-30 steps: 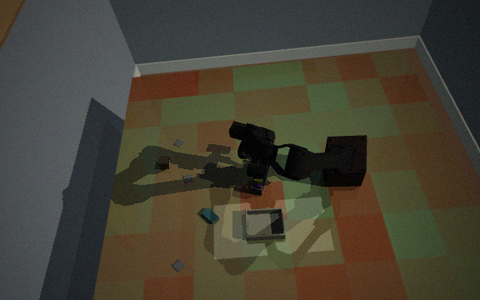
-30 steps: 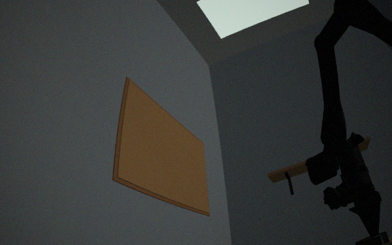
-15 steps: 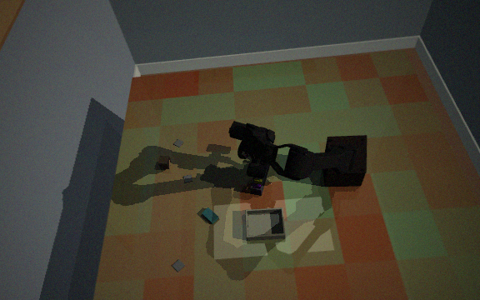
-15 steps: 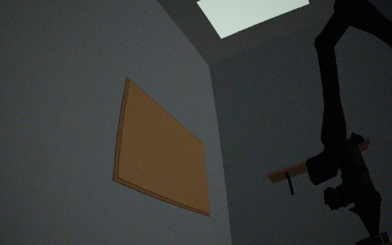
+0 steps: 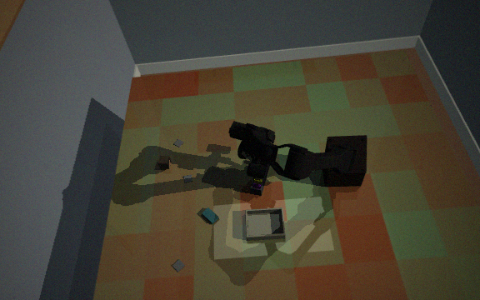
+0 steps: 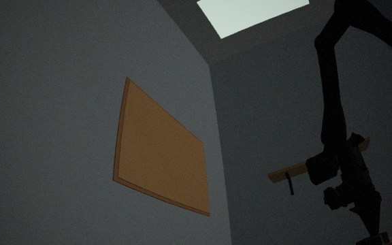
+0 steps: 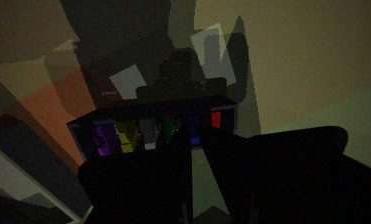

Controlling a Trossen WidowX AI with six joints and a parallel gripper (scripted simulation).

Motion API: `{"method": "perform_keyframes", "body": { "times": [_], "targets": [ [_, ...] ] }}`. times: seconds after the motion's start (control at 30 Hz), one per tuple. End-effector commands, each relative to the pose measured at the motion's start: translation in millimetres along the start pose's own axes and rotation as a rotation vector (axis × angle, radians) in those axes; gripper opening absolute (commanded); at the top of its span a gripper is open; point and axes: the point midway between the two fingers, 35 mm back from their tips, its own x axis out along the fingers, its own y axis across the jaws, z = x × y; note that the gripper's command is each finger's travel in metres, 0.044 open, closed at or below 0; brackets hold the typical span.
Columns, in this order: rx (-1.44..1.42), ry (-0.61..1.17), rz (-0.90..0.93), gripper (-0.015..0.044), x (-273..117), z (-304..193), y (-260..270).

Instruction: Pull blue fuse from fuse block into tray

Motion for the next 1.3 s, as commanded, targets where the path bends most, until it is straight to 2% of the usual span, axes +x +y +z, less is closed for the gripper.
{"method": "perform_keyframes", "body": {
  "times": [0.0,0.1,1.27],
  "targets": [
    [0.0,0.0,0.0,0.0014,0,0,0],
    [0.0,0.0,0.0,0.0,0,0,0],
    [0.002,0.001,-0.001,0.0,-16,1,0]
  ]
}}
